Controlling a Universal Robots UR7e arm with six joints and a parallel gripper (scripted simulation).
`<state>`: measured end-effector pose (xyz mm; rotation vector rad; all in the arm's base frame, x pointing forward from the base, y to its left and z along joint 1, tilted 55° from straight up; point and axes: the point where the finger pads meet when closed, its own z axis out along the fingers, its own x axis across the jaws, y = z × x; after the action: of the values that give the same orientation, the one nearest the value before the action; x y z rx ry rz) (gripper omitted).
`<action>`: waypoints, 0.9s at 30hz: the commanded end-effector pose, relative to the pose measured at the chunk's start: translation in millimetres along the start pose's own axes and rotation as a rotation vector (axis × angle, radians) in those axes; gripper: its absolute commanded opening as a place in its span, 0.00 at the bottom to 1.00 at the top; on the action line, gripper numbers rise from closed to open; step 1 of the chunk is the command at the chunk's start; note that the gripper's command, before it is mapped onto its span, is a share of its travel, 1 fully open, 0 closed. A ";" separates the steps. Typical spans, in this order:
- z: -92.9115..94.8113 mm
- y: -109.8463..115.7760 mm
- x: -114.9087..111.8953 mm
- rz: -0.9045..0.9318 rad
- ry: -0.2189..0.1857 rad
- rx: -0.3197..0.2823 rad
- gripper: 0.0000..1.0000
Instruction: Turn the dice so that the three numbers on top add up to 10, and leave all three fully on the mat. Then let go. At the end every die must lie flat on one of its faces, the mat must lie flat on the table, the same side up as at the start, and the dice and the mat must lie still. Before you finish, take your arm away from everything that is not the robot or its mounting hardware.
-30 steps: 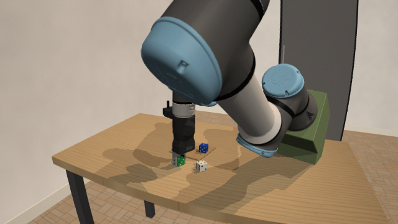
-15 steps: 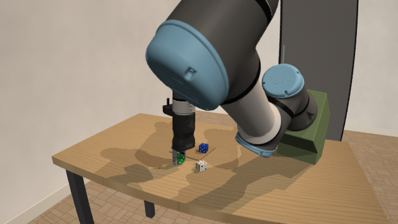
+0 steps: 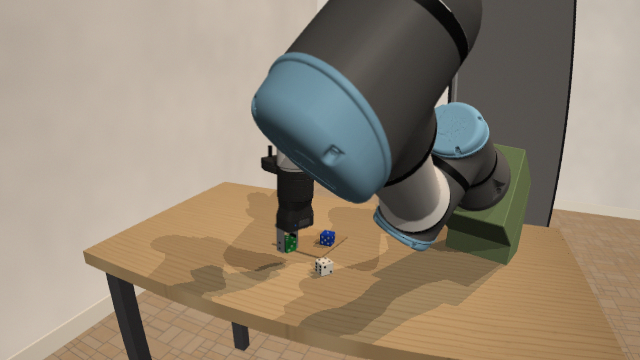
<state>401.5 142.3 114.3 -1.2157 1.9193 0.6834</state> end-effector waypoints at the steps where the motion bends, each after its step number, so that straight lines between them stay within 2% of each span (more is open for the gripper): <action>1: -19.6 0.9 0.2 -0.002 -0.003 -0.005 0.57; 17: -55.4 0.7 0.3 -0.002 -0.003 -0.005 0.57; 27: -63.2 0.7 0.3 -0.002 -0.003 -0.005 0.57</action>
<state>383.2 98.0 147.9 -1.2178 1.9175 0.6871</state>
